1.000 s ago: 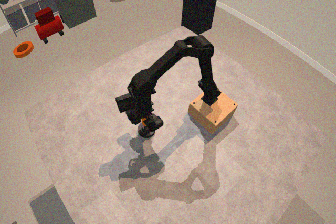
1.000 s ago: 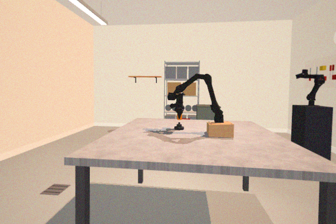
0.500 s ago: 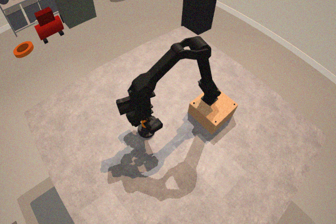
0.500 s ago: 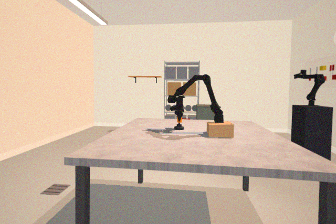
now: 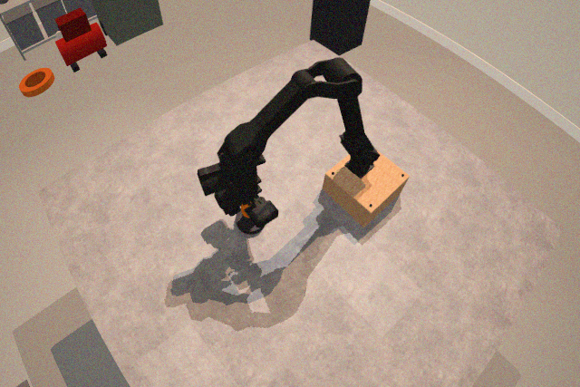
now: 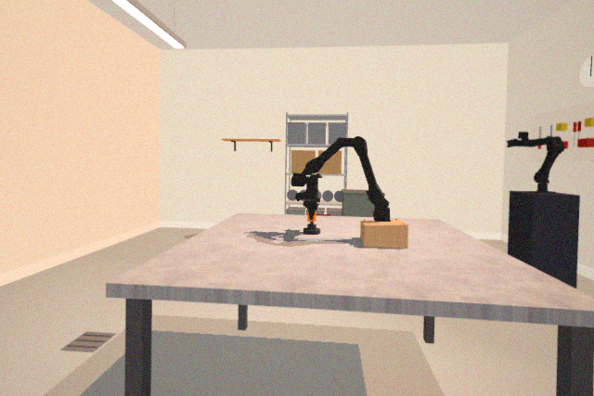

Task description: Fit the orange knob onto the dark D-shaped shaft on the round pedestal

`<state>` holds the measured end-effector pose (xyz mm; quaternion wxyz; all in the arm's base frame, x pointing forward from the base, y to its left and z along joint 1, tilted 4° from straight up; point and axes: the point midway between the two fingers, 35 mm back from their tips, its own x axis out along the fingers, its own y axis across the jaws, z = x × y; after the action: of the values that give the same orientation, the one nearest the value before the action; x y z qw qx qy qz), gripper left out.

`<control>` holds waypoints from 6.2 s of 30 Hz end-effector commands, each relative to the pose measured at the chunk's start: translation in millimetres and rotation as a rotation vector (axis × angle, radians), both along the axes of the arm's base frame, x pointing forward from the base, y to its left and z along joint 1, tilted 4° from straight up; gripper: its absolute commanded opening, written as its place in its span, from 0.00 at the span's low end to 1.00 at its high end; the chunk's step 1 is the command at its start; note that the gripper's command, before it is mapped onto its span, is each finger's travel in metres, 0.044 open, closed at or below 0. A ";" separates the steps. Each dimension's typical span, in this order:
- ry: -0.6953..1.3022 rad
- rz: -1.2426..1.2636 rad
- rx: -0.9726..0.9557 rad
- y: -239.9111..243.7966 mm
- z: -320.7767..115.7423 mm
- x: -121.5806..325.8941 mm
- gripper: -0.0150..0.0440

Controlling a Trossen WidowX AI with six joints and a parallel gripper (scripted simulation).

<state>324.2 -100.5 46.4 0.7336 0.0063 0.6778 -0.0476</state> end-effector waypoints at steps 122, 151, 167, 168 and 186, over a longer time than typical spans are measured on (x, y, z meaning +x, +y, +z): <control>0.047 0.831 -0.062 -0.1 -0.4 -0.4 0.25; 0.059 1.040 -0.079 -0.2 -0.4 -0.2 0.25; 0.069 1.207 -0.092 -0.4 4.4 0.9 0.25; 0.071 1.238 -0.094 -0.4 3.9 0.9 0.25; 0.072 1.248 -0.095 -0.3 -0.4 0.1 0.25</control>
<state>323.3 -101.1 46.5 0.5982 -0.4238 0.5778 0.3587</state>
